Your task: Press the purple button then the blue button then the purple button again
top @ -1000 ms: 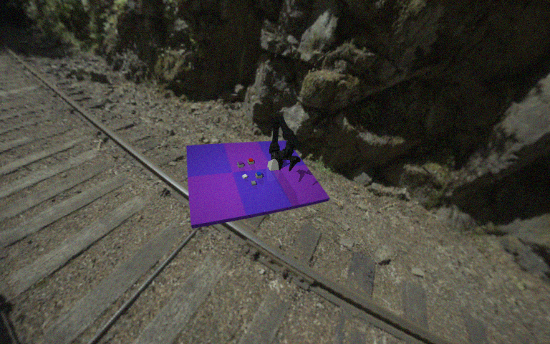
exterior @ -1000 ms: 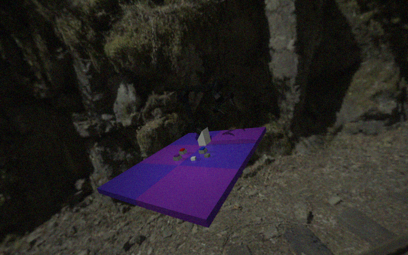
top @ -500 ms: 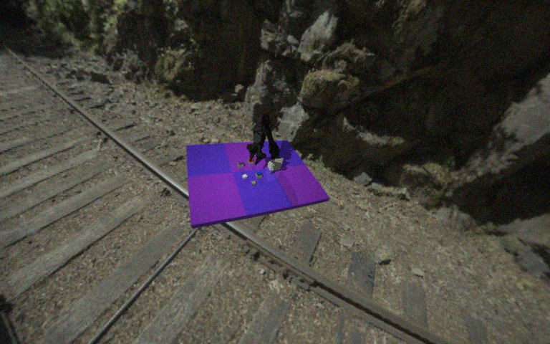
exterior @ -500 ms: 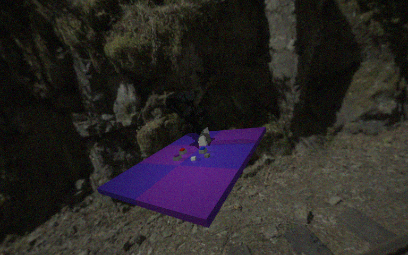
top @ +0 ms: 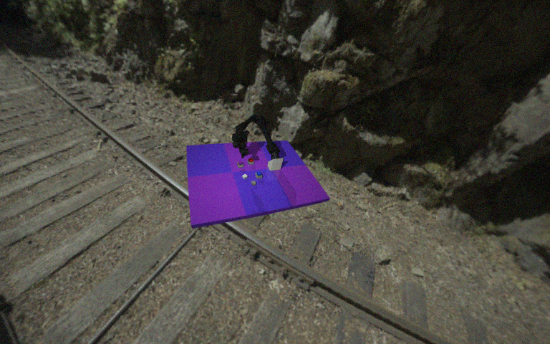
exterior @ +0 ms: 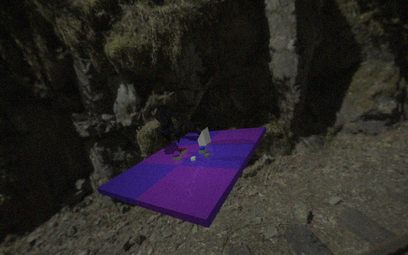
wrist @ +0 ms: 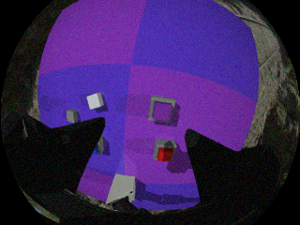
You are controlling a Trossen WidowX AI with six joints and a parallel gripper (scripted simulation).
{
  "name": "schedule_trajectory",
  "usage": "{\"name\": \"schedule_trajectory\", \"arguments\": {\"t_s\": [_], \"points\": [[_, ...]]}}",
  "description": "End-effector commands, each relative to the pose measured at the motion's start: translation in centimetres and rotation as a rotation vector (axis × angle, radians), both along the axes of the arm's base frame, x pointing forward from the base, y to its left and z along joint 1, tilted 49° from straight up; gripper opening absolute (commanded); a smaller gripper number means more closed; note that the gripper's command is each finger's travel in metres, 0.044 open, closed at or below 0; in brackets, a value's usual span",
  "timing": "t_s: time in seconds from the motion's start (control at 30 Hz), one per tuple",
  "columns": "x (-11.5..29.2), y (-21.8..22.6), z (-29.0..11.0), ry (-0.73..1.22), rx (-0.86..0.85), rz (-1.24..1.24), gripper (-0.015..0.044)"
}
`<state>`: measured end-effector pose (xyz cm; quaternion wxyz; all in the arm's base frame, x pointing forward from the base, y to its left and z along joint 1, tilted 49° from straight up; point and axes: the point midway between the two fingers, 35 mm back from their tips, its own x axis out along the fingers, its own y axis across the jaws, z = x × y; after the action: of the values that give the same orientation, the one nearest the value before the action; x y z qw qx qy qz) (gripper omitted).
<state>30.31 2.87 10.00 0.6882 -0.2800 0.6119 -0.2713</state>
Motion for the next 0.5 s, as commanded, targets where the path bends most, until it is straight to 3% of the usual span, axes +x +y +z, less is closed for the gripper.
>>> {"name": "schedule_trajectory", "arguments": {"t_s": [0.0,0.17,0.37,0.47], "points": [[-0.7,-2.5,1.2,0.039,-0.038,-0.026,0.04],[-0.7,-2.5,1.2,0.039,-0.038,-0.026,0.04],[-0.4,-6.9,-2.7,0.038,-0.039,-0.026,0.0242],[-0.4,-7.1,-2.8,0.038,-0.04,-0.027,0.0164]]}}
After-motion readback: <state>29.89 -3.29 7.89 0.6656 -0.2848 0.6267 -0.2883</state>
